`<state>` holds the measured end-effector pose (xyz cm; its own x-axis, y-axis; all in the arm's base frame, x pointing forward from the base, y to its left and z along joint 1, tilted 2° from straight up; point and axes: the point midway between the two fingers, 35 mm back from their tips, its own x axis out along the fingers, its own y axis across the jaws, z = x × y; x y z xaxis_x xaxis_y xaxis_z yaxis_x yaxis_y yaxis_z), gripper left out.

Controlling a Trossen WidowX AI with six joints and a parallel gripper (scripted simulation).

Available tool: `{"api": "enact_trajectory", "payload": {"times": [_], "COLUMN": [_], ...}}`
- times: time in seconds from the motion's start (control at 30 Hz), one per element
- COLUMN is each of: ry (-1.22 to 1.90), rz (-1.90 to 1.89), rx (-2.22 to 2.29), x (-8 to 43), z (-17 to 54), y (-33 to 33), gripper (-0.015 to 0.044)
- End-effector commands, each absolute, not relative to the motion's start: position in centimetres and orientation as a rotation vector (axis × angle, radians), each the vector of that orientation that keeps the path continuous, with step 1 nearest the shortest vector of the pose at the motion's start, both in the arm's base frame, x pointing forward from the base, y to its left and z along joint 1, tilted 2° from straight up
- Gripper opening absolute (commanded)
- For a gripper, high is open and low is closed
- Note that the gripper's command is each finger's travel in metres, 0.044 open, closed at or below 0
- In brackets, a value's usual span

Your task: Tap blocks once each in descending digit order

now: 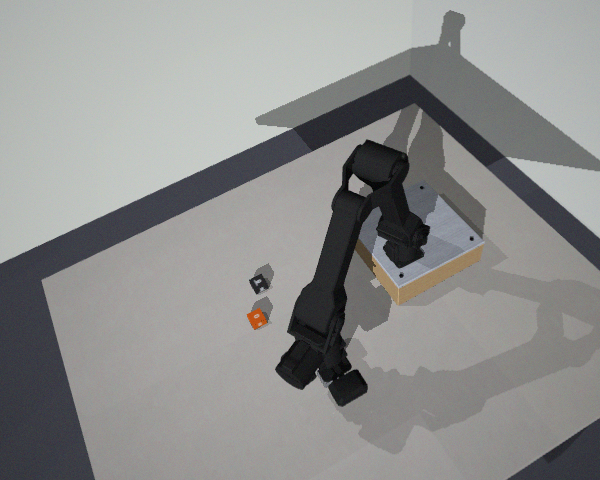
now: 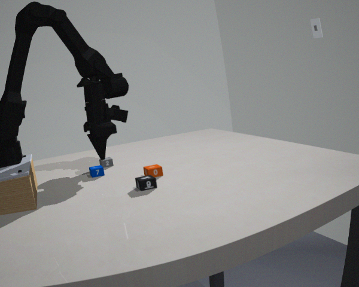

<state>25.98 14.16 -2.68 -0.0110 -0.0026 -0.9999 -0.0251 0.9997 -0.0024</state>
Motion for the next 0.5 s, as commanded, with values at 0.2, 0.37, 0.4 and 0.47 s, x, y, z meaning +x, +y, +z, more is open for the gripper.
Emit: {"api": "enact_trajectory", "payload": {"times": [0.2, 0.37, 0.4, 0.47], "ry": [1.584, 1.584, 1.584, 1.584], "rz": [0.015, 0.014, 0.014, 0.014], "rx": [-0.02, -0.019, -0.019, -0.019], "x": [26.0, 25.9, 26.0, 26.2], "z": [-0.9, 0.0, 0.2, 2.2], "y": [14.1, 14.1, 14.1, 14.3], "gripper": [0.002, 0.002, 0.002, 0.002]}}
